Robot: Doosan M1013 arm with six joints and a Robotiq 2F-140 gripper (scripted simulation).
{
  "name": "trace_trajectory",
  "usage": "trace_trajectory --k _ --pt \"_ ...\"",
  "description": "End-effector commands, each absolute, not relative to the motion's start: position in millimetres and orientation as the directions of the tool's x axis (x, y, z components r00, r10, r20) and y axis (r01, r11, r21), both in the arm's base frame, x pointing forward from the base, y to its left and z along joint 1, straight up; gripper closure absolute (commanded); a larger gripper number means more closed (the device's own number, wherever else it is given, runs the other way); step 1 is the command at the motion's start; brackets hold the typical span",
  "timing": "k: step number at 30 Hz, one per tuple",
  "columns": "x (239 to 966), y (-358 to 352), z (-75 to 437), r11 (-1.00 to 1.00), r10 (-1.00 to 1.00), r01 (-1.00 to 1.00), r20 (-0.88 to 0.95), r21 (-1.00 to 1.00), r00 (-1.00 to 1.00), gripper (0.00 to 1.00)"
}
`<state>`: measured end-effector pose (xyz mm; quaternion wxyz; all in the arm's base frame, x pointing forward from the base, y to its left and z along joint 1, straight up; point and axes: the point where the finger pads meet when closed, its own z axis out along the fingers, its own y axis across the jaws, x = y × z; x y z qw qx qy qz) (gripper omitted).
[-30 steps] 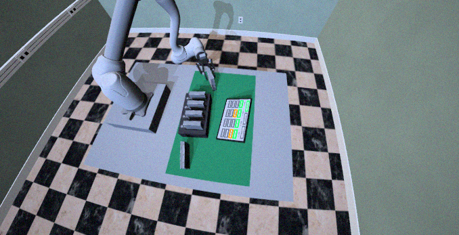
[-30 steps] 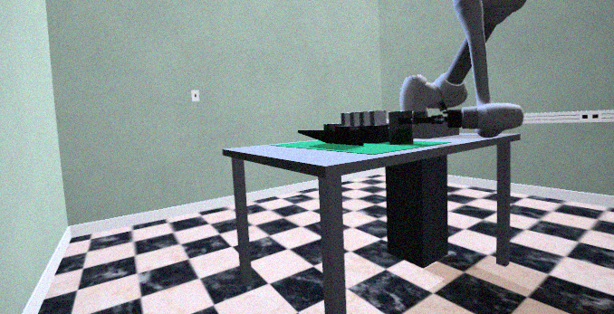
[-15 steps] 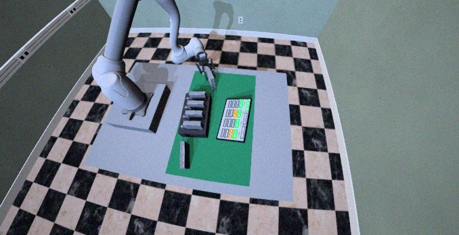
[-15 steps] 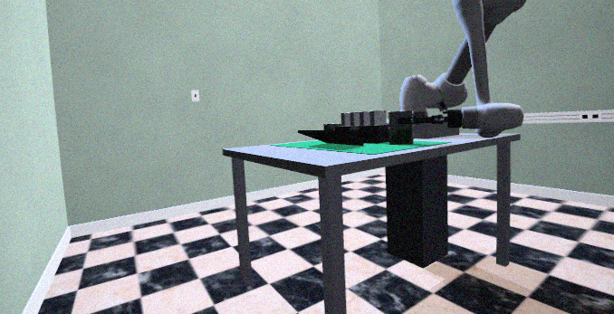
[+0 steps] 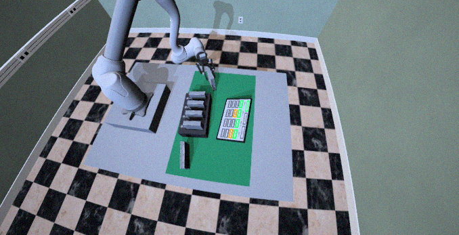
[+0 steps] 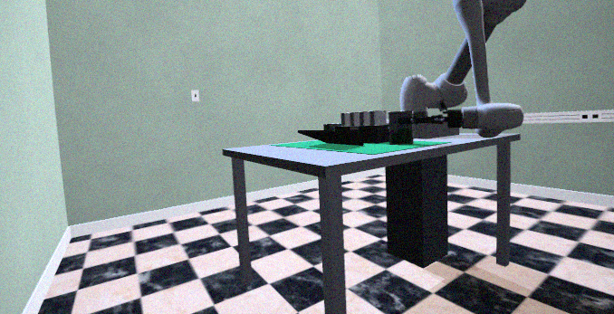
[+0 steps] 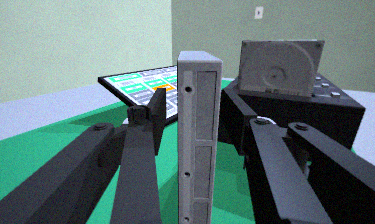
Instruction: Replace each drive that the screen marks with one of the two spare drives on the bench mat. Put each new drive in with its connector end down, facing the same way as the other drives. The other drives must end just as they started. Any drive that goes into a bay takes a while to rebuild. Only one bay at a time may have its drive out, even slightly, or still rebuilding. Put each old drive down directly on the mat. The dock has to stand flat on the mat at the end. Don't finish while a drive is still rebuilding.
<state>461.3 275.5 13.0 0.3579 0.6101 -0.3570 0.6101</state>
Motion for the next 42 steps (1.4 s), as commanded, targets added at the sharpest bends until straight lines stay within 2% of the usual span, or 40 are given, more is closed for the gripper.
trace_trajectory --k 1,23,42 --pt "461.4 275.7 13.4 -0.489 0.0 -0.872 1.0 0.0 0.0 0.6" --pt "455.7 285.9 13.4 -0.489 0.0 -0.872 1.0 0.0 0.0 0.6" --pt "435.3 322.2 13.4 -0.489 0.0 -0.872 1.0 0.0 0.0 0.6"
